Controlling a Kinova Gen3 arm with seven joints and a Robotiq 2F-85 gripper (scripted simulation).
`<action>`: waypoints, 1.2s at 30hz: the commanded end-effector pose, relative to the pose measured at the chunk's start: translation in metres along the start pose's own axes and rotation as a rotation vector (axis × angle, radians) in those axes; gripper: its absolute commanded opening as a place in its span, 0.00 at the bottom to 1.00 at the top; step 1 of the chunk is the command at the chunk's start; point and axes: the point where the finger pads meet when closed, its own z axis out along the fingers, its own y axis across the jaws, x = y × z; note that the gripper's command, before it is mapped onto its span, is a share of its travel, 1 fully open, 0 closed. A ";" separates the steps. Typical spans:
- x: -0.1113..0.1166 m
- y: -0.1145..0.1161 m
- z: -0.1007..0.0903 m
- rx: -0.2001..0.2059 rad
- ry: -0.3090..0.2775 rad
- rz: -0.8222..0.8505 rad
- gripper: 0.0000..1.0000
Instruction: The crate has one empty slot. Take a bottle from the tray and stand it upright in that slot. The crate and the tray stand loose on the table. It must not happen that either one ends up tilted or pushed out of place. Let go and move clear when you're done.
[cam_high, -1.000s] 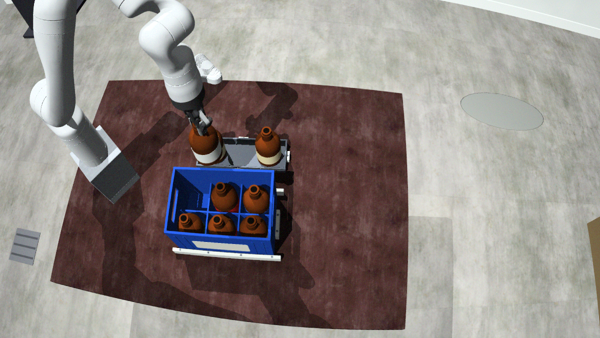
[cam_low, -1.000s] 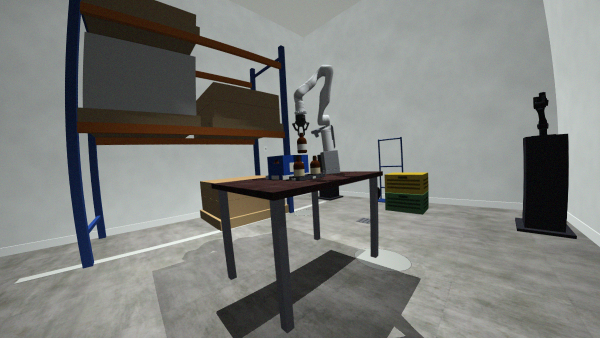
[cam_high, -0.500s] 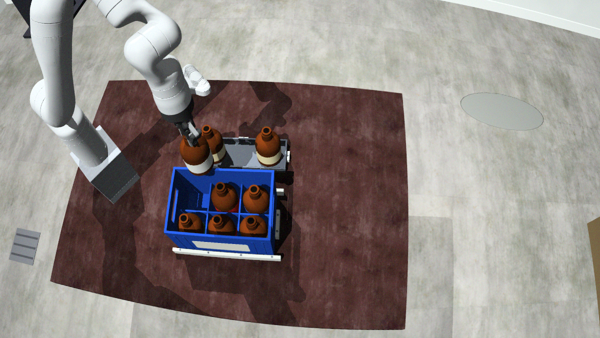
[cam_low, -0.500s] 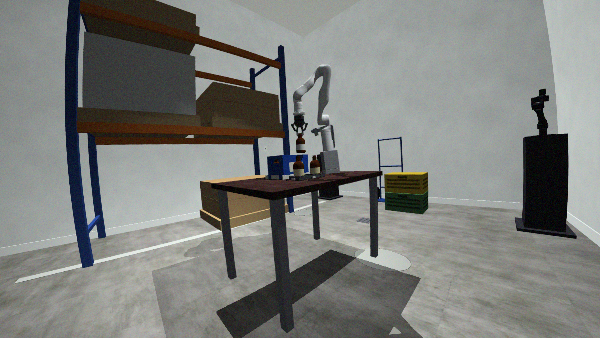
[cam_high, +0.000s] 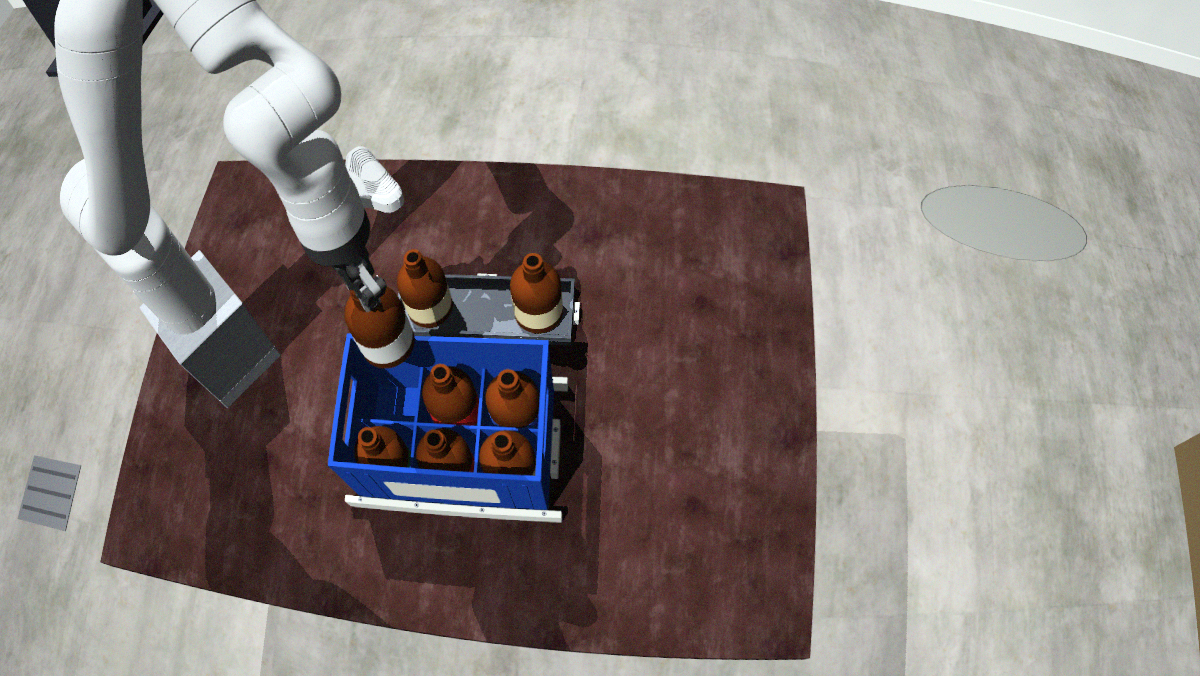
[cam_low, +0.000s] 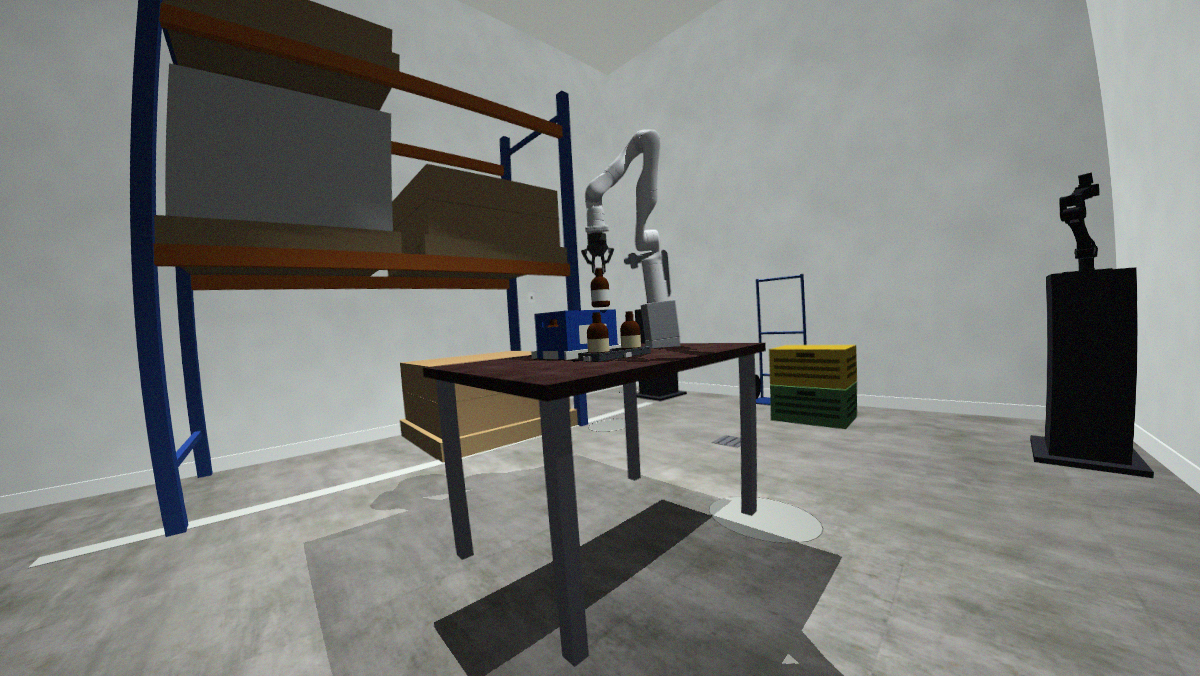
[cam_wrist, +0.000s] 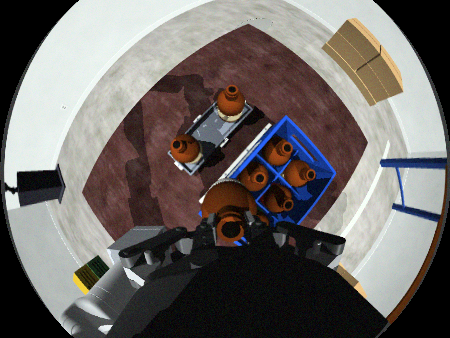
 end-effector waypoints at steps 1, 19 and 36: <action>-0.004 0.001 -0.001 0.001 0.003 0.005 0.00; -0.023 0.006 0.000 0.001 0.003 0.005 0.00; -0.032 0.008 0.000 0.001 0.003 0.005 0.00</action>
